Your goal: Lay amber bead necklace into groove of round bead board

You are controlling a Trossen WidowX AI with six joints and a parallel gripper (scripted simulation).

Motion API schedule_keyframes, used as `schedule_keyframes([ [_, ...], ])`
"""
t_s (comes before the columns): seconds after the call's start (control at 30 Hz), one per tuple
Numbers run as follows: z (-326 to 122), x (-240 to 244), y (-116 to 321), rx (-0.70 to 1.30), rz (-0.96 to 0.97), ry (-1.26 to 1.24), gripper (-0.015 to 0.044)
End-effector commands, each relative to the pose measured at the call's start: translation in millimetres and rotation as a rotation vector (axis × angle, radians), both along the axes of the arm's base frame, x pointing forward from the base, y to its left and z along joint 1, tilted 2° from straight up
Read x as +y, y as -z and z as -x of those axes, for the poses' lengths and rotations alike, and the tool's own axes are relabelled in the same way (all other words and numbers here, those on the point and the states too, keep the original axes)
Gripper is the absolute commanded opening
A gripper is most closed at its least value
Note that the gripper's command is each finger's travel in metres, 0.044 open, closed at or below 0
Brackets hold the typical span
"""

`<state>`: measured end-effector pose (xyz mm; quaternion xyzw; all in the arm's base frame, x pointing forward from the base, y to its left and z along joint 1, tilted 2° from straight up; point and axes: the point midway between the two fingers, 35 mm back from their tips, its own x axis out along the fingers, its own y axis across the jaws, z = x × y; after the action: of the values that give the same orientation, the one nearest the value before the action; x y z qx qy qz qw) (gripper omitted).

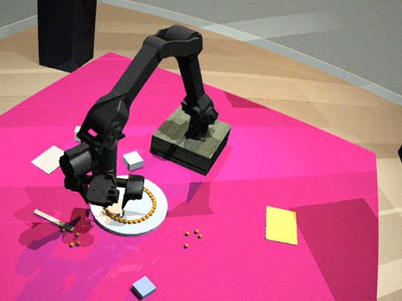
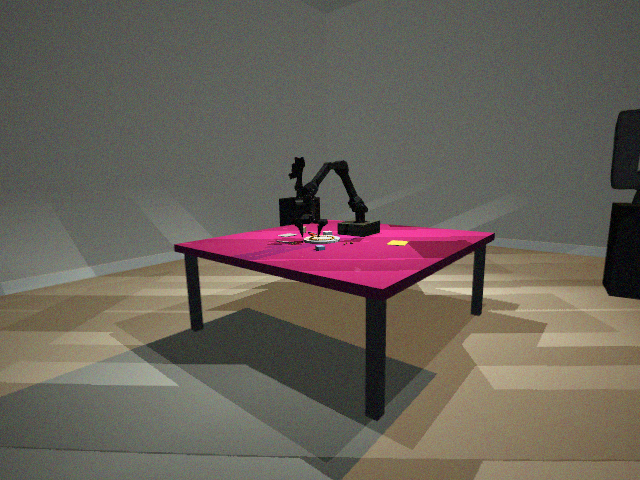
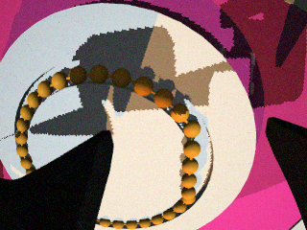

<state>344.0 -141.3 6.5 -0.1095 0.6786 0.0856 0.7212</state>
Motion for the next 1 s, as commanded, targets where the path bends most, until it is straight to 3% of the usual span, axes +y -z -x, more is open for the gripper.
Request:
schedule_keyframes([
  [0.0,0,0,-2,-0.001,0.001,-0.006,0.0440],
  [0.5,0,0,-2,-0.001,0.001,-0.006,0.0440],
  [0.73,13,-2,-32,-0.002,-0.004,0.071,0.0256],
  [0.9,14,-2,-28,-0.002,-0.004,0.074,0.0125],
  [0.97,13,-3,-19,-0.002,-0.004,0.074,0.0120],
])
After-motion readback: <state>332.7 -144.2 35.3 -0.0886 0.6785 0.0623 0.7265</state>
